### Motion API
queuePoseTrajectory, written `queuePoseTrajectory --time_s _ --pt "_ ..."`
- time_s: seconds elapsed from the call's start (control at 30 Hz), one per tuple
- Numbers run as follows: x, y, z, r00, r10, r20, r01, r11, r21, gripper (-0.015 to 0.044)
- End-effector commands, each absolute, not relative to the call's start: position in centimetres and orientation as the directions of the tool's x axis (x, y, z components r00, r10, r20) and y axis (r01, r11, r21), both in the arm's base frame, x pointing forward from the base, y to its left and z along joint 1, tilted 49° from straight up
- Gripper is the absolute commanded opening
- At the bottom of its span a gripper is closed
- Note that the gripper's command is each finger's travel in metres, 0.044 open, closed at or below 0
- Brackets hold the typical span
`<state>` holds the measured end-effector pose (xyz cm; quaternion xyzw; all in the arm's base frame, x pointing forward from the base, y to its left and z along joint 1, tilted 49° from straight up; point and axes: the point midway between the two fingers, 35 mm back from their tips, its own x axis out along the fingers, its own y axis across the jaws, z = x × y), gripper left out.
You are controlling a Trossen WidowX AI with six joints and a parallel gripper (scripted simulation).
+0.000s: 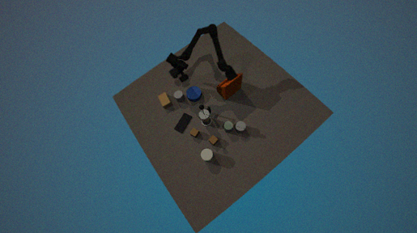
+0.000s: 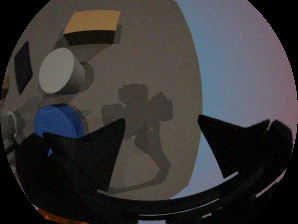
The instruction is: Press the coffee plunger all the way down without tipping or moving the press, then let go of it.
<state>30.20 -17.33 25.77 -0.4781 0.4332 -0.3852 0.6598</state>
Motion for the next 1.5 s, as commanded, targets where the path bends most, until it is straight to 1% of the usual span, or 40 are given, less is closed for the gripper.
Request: queuePoseTrajectory --time_s 0.0,0.2,0.37,0.57,0.8,0.9,1.03,1.23,1.47 --pt "33.5 -11.2 23.0 0.483 -0.839 -0.249 0.073 0.323 -0.944 0.044" --pt "35.8 -1.7 19.4 0.66 -0.686 -0.308 0.023 0.428 -0.904 0.044" --pt "35.3 6.4 16.5 0.771 -0.527 -0.358 -0.048 0.512 -0.858 0.044" --pt "31.8 15.4 13.1 0.85 -0.335 -0.407 -0.161 0.571 -0.805 0.044" --pt "25.0 23.3 9.5 0.883 -0.12 -0.454 -0.303 0.593 -0.746 0.044" --pt "23.4 24.5 8.8 0.884 -0.078 -0.462 -0.331 0.593 -0.734 0.044" --pt "23.8 23.4 7.6 0.883 -0.078 -0.463 -0.332 0.593 -0.734 0.044" --pt "24.4 20.1 4.9 0.884 -0.078 -0.46 -0.33 0.592 -0.735 0.044" --pt "24.8 20.1 4.7 0.884 -0.079 -0.46 -0.33 0.593 -0.735 0.044"
